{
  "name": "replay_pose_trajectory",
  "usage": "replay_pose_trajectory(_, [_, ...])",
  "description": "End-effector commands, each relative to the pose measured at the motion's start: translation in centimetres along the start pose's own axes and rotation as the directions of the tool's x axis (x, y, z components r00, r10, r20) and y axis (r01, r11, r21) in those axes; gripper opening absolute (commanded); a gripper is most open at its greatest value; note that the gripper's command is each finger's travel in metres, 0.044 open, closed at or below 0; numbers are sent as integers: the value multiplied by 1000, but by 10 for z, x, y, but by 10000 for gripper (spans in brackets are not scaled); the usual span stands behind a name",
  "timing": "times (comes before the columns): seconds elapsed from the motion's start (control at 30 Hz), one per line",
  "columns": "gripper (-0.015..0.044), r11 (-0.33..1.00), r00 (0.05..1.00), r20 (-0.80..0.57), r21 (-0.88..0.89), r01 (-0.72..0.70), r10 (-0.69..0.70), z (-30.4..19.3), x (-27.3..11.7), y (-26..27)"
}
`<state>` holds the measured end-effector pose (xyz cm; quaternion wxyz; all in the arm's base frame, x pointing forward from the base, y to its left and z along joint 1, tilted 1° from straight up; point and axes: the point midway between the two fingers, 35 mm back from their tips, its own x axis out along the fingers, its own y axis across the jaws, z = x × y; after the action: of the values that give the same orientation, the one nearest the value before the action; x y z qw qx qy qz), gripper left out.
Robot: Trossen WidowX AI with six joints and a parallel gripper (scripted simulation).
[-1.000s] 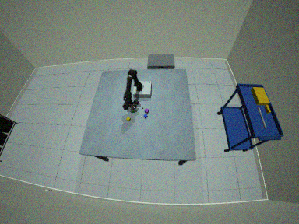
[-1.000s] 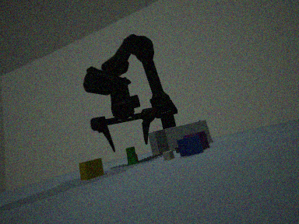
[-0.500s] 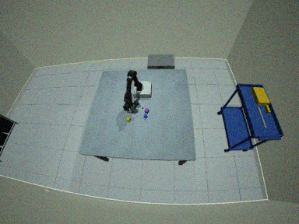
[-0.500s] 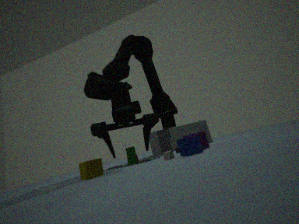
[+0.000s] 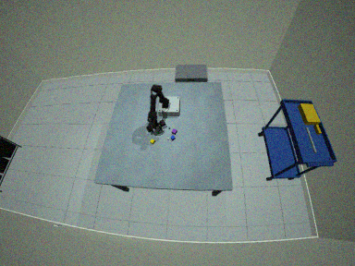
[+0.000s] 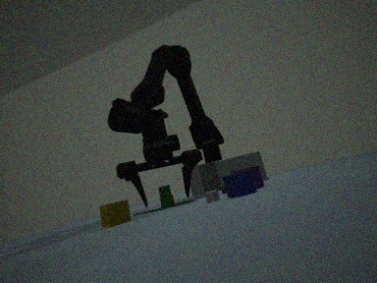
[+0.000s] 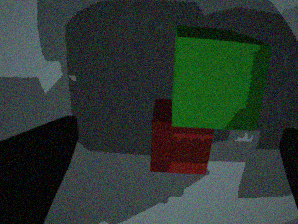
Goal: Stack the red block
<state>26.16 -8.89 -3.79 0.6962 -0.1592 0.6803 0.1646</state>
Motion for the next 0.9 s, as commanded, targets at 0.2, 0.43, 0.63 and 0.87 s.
replay_pose_trajectory(0.2, [440,1000,1000,1,5,-4,4,0,1,1])
replay_pose_trajectory(0.43, [309,1000,1000,1,5,-4,4,0,1,1])
replay_pose_trajectory(0.63, [151,1000,1000,1,5,-4,4,0,1,1])
replay_pose_trajectory(0.87, [46,1000,1000,1,5,-4,4,0,1,1])
